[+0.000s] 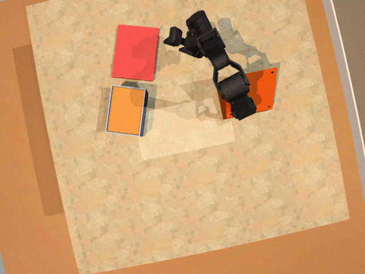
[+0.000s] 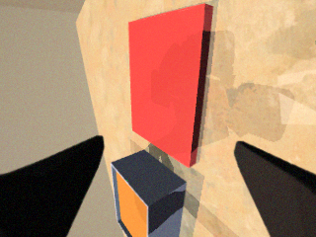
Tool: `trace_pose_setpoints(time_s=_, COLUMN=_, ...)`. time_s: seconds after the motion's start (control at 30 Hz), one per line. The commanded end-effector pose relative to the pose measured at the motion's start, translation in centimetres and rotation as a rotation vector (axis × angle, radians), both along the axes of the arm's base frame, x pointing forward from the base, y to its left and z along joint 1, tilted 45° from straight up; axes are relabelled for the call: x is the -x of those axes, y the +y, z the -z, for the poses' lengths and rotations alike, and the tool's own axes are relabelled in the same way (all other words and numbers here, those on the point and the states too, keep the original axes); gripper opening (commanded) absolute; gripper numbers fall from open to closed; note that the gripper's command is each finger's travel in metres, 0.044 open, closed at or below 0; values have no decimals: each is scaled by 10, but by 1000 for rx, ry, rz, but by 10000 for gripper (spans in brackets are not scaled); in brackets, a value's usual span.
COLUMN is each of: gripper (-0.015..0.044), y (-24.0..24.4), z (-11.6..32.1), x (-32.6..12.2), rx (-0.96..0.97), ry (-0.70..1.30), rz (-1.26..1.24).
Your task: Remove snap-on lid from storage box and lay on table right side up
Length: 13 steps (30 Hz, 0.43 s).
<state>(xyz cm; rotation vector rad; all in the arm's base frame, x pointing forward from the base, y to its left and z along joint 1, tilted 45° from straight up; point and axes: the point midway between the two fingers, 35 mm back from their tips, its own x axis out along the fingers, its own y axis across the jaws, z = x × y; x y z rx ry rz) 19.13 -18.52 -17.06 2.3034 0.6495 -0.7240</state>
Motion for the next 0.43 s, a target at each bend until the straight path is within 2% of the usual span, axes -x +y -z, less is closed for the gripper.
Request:
trace_pose_setpoints(time_s=0.0, gripper=440, y=1, z=0, x=0, rx=0, ry=-5, rz=-3)
trace_pose_setpoints(time_s=0.4, gripper=440, y=1, z=0, x=0, rx=0, ry=-5, rz=-3)
